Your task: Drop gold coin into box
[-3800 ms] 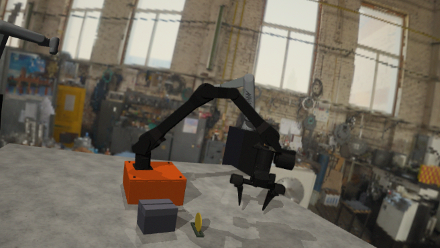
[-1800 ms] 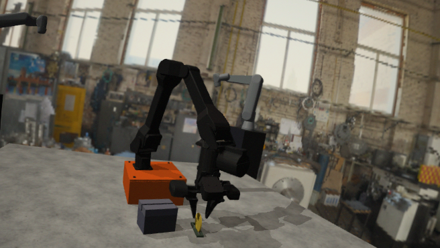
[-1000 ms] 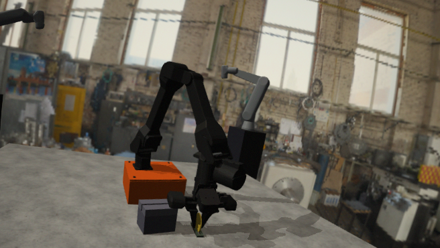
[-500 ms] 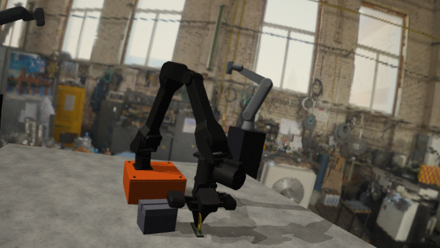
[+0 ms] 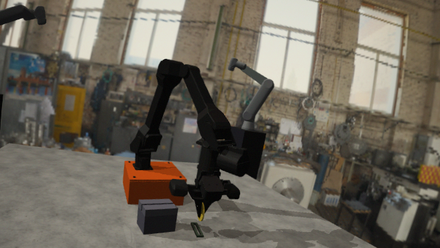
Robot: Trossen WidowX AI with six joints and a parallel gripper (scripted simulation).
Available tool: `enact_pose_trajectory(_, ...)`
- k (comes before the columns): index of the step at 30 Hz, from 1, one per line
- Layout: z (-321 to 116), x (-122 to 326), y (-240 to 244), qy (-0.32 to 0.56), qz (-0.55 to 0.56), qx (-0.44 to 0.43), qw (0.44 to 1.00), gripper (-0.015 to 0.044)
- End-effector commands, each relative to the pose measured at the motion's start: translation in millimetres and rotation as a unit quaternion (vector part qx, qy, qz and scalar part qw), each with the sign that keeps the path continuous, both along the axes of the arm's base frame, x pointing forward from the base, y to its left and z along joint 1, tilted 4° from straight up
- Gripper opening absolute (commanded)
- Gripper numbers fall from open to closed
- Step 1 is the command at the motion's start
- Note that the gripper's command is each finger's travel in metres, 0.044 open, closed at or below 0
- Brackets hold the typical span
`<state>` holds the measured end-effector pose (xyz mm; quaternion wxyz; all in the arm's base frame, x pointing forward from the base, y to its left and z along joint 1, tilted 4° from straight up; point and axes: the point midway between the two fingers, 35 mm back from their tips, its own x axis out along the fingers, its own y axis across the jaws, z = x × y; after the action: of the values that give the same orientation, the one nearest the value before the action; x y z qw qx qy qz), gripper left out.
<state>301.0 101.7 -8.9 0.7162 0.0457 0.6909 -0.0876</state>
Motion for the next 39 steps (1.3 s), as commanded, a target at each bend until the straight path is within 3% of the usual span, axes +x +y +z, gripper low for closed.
enact_pose_trajectory(1, 10, 1, 1, -0.001, -0.001, 0.001, 1.000, 0.0000)
enact_pose_trajectory(22, 58, -4, 3, -0.001, -0.004, 0.002, 1.000, 0.0000)
enact_pose_trajectory(39, 58, -7, 4, -0.018, -0.279, 0.010, 0.960, 0.0000)
